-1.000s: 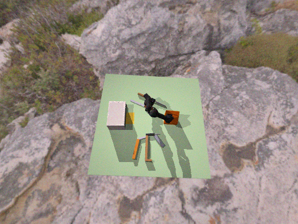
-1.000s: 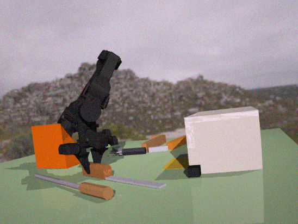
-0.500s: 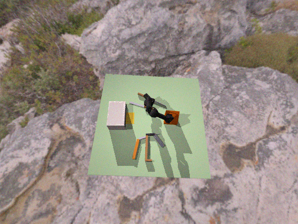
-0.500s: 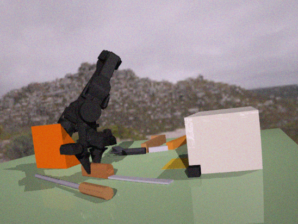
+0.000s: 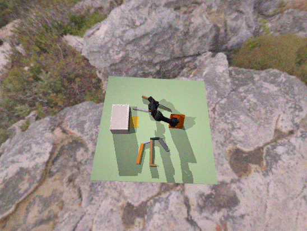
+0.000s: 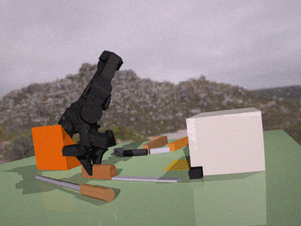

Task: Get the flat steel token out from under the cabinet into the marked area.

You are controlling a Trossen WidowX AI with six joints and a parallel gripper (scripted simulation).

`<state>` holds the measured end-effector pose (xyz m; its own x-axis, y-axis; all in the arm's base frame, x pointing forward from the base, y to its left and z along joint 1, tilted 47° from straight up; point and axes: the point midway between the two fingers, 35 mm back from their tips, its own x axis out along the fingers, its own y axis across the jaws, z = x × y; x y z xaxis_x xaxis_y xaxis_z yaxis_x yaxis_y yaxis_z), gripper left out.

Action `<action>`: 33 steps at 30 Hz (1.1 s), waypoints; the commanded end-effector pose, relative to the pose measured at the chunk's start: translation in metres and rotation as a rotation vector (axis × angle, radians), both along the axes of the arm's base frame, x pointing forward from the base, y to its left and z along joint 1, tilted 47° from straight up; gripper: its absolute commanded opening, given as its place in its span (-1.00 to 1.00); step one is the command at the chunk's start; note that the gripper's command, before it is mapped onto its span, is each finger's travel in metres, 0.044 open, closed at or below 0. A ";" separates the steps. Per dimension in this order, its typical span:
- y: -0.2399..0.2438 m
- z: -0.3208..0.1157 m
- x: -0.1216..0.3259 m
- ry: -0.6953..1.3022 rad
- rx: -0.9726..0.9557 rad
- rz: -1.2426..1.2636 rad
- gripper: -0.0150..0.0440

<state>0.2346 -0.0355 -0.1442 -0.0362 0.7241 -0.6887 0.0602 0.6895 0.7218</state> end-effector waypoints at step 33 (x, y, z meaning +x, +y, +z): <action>0.001 0.002 0.002 -0.220 0.009 0.206 -0.49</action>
<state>0.2356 -0.0348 -0.1432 -0.0367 0.7226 -0.6903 -0.2045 0.6707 0.7130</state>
